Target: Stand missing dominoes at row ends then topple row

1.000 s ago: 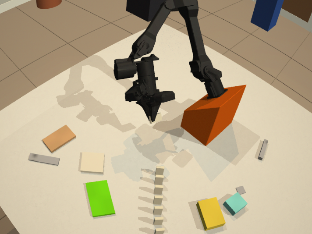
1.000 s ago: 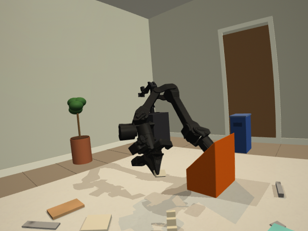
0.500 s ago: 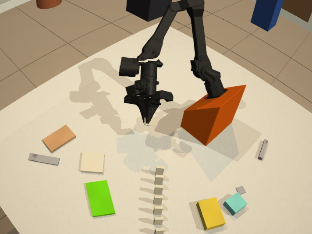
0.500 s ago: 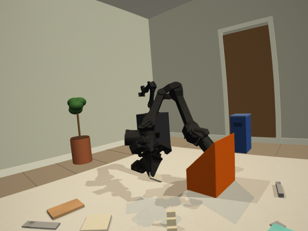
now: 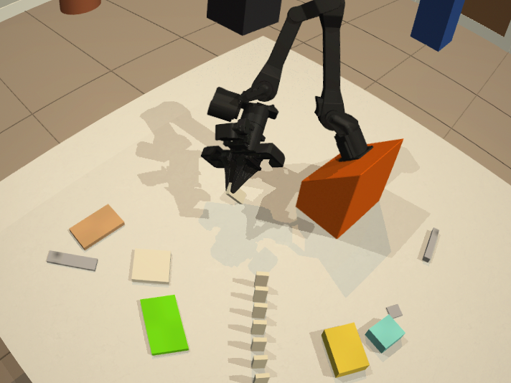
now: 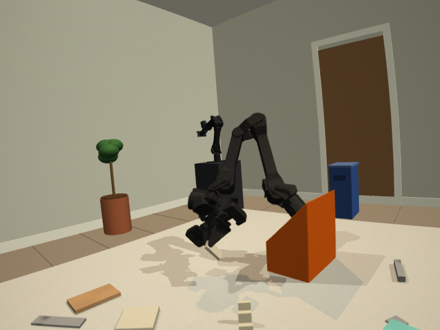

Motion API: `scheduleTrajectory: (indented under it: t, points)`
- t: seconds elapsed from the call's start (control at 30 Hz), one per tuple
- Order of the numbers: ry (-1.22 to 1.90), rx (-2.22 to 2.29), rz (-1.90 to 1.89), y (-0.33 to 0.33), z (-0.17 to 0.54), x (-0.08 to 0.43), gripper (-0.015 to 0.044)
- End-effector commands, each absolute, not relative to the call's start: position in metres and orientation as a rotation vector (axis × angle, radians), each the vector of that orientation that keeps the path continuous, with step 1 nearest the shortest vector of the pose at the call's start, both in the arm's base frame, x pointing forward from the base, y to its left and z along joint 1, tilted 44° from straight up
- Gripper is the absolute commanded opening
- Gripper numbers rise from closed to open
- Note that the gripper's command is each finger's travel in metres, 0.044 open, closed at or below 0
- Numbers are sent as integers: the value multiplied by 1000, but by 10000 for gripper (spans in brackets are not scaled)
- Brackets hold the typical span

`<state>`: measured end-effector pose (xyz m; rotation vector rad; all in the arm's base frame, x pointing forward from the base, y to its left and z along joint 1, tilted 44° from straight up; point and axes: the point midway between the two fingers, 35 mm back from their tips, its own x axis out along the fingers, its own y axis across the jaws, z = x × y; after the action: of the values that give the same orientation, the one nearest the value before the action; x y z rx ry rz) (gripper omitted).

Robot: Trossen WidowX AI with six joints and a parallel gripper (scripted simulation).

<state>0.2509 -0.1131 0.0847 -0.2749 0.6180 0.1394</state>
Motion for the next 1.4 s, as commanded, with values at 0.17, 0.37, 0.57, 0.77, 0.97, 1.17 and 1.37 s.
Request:
scheduleTrajectory:
  t: [0.17, 0.37, 0.57, 0.77, 0.97, 1.17, 1.37]
  points:
    - [428, -403, 162, -114, 97, 240, 26]
    - [304, -513, 169, -113, 107, 230, 26]
    - [188, -639, 172, -109, 115, 218, 26]
    - [94, -761, 175, -103, 121, 206, 26]
    - [91, -765, 175, -103, 121, 205, 26]
    - [91, -765, 175, -103, 121, 205, 26]
    - [91, -765, 175, -103, 121, 205, 26]
